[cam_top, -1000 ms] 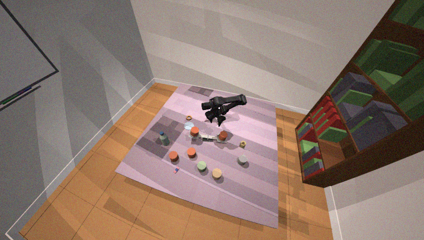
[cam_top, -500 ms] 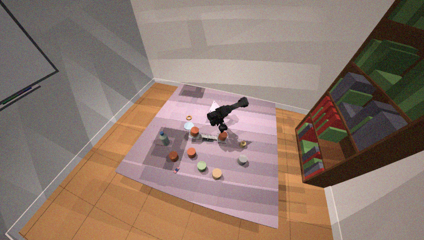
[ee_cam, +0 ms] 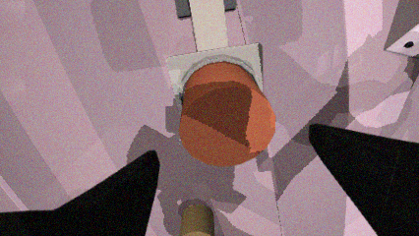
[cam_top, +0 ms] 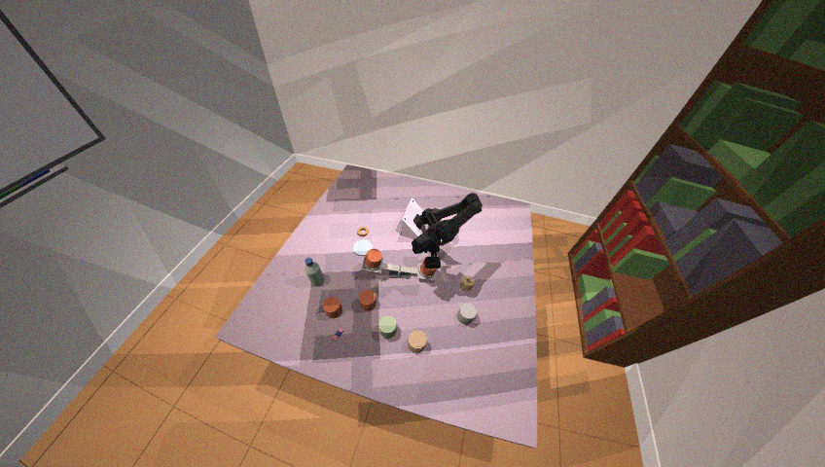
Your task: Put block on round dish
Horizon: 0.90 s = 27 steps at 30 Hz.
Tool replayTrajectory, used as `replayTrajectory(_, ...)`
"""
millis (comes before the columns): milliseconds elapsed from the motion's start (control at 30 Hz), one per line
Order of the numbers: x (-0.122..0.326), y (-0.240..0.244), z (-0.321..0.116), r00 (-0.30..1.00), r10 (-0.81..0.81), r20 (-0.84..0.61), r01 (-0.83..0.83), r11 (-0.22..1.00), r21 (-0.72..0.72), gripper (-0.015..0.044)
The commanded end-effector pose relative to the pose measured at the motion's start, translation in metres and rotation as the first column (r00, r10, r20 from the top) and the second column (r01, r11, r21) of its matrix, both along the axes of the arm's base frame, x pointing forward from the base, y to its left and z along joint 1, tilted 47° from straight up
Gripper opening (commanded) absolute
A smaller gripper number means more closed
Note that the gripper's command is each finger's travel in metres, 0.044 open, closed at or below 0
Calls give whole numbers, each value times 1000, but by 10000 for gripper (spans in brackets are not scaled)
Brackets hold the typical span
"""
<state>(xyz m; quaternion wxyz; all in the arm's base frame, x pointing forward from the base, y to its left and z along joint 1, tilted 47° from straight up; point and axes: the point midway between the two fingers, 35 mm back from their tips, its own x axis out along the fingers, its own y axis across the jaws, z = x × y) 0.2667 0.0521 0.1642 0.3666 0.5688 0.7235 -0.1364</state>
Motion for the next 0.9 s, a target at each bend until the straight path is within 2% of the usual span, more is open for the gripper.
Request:
replayTrajectory(0, 0, 1, 1, 1000, -11, -8, 11, 1000, -9, 440)
replayTrajectory(867, -2, 32, -30, 1000, -11, -6, 11, 1000, -11, 440)
